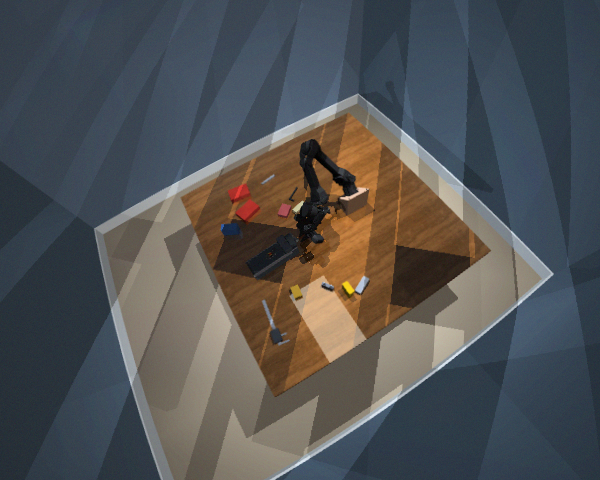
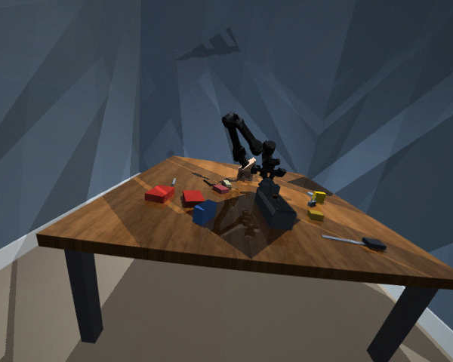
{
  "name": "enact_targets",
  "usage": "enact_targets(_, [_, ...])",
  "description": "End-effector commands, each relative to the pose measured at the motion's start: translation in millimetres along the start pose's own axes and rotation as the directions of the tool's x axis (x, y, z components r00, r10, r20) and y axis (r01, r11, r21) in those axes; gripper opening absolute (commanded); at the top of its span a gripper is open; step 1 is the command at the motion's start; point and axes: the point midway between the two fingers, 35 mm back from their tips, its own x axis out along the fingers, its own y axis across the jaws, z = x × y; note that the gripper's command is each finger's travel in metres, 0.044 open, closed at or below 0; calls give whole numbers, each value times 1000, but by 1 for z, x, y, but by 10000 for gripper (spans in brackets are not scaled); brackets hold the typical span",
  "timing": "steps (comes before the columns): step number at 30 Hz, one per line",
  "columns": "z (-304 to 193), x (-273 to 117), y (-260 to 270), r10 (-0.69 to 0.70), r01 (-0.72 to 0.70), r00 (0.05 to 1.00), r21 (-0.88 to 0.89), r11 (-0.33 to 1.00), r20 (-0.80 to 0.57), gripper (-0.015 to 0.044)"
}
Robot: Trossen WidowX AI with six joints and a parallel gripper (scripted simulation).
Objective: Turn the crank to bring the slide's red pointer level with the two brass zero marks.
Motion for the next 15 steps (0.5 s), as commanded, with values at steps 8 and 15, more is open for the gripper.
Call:
enact_targets(8, [6, -7, -7, -10, 10, 1000, 5, 1000, 6, 0])
enact_targets(15, [8, -8, -11, -10, 10, 1000, 5, 1000, 6, 0])
